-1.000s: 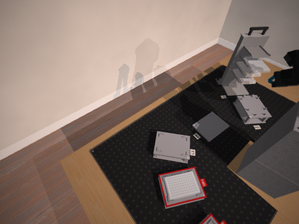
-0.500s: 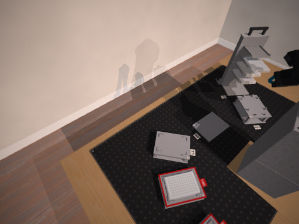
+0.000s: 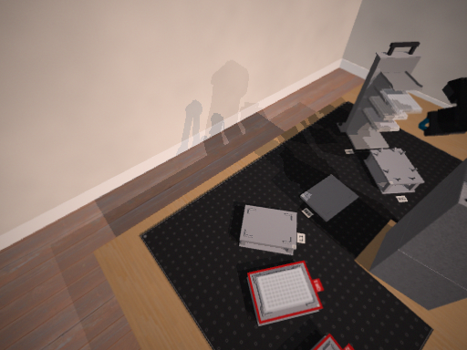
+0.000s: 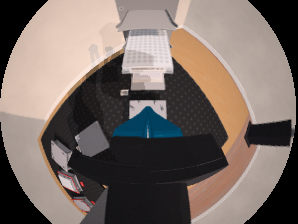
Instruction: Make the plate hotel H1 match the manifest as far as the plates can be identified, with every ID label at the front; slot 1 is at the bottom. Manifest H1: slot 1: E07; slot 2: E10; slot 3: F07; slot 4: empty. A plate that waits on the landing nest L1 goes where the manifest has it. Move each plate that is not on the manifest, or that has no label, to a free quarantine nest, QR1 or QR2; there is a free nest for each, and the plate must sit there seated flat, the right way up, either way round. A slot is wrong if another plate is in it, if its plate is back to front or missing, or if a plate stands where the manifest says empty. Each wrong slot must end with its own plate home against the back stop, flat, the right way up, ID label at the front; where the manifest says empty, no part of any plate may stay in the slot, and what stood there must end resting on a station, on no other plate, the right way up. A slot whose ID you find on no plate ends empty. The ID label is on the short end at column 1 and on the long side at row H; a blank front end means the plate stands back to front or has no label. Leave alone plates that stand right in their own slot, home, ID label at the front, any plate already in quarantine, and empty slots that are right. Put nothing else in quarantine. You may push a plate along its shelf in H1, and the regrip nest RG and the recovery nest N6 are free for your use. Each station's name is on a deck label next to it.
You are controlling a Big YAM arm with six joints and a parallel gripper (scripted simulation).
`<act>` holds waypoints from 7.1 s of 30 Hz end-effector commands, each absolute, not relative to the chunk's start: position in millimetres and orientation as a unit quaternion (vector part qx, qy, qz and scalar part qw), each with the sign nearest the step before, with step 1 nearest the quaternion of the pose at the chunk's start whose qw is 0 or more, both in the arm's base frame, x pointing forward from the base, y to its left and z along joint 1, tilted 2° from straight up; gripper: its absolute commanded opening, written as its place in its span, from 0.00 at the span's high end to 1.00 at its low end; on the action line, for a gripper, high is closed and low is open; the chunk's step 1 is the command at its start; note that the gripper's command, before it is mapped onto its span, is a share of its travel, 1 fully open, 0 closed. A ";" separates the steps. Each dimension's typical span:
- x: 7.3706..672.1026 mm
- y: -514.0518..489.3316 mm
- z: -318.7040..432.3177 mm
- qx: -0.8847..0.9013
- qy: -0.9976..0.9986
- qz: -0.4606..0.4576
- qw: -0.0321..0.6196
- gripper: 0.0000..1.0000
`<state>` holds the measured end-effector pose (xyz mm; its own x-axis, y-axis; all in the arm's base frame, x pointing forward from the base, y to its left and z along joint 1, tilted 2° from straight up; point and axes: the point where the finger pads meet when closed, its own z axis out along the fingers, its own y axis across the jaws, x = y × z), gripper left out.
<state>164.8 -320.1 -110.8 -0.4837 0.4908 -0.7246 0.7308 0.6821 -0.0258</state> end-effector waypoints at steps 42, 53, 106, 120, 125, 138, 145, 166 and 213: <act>190.9 -346.2 -100.0 0.357 0.840 -0.174 0.368 1.00; 196.0 -351.3 -100.7 0.357 0.841 -0.174 0.368 1.00; 219.4 -376.6 -97.0 0.357 0.839 -0.175 0.370 1.00; 225.6 -383.4 -95.6 0.356 0.839 -0.177 0.372 1.00; 227.8 -385.6 -95.9 0.356 0.839 -0.176 0.371 1.00; 233.1 -391.0 -96.2 0.356 0.839 -0.176 0.372 1.00; 235.2 -392.9 -97.2 0.356 0.840 -0.175 0.371 1.00; 242.6 -399.3 -103.3 0.359 0.842 -0.170 0.365 1.00; 232.1 -393.2 -95.9 0.351 0.840 -0.181 0.372 1.00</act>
<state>229.1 -388.6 -108.0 -0.4821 0.4918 -0.7250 0.7327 0.6800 -0.0259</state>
